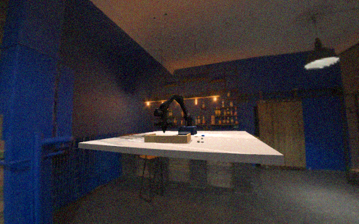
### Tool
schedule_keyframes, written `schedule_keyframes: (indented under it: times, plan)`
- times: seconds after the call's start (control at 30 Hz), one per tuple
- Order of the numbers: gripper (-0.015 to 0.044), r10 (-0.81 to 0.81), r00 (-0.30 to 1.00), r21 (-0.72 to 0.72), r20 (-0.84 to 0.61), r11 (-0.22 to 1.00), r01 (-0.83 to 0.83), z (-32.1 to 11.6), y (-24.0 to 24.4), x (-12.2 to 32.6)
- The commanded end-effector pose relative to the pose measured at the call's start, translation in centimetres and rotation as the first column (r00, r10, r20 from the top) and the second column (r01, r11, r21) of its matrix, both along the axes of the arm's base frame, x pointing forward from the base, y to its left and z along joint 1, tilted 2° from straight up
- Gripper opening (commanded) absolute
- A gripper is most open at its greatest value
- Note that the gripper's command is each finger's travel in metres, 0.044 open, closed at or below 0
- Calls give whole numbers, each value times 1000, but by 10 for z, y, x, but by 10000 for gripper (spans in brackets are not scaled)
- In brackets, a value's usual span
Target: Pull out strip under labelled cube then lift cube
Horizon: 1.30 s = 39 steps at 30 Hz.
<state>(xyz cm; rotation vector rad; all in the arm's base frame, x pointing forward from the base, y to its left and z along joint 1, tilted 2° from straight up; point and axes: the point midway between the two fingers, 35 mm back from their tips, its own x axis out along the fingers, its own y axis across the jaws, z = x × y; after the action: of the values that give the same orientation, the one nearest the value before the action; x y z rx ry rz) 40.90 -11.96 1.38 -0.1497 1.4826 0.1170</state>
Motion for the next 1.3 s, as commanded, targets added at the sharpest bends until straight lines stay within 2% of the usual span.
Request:
schedule_keyframes:
  times: [0.0,0.6,1.27]
  plan:
    - [0,4,1000,6,-9,1000,-4,-10,2,-2]
    - [0,4,1000,6,-10,1000,-4,-38,5,-2]
    - [0,4,1000,6,-10,1000,-4,-39,5,-2]
